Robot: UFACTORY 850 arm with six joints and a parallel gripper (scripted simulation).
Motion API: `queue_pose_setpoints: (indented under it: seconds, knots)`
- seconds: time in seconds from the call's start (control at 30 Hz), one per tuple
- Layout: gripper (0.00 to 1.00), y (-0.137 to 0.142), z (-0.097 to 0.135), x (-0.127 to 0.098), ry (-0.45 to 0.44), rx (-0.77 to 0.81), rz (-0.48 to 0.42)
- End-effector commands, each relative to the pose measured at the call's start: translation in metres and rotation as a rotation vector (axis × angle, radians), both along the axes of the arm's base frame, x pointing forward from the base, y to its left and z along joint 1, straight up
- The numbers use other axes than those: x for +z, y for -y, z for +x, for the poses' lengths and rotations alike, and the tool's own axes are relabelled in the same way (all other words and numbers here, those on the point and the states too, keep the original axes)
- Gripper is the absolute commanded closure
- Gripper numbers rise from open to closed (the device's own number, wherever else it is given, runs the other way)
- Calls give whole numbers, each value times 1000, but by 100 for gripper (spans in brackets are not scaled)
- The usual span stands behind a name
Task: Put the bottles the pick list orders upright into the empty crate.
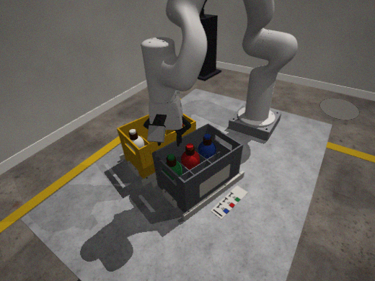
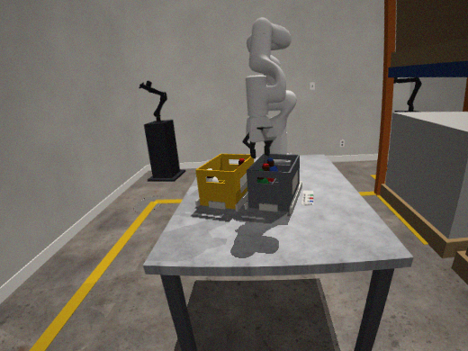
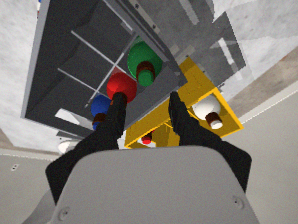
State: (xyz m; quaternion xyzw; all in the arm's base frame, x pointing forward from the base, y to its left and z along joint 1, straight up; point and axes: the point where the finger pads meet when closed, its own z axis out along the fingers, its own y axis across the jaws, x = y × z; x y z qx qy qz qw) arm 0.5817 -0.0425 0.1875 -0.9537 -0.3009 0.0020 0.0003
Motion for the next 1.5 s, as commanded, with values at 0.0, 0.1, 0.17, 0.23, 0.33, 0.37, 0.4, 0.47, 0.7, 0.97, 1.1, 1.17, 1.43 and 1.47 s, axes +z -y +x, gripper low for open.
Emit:
queue_pose_setpoints:
  seconds: [0.0,0.1,0.17,0.23,0.33,0.37,0.4,0.47,0.7,0.97,1.1,1.17,1.43,1.47]
  knots:
    - [35,0,1,1,2,0,0]
    - [35,0,1,1,2,0,0]
    - [35,0,1,1,2,0,0]
    - [35,0,1,1,2,0,0]
    - [35,0,1,1,2,0,0]
    - [35,0,1,1,2,0,0]
    - [35,0,1,1,2,0,0]
    - [35,0,1,1,2,0,0]
    - [35,-24,-15,9,2,0,0]
    - [35,-49,-29,18,2,0,0]
    - [35,-66,-38,23,2,0,0]
    - [35,-75,-43,26,2,0,0]
    - [35,-108,-62,37,2,0,0]
    - [35,-112,-64,38,2,0,0]
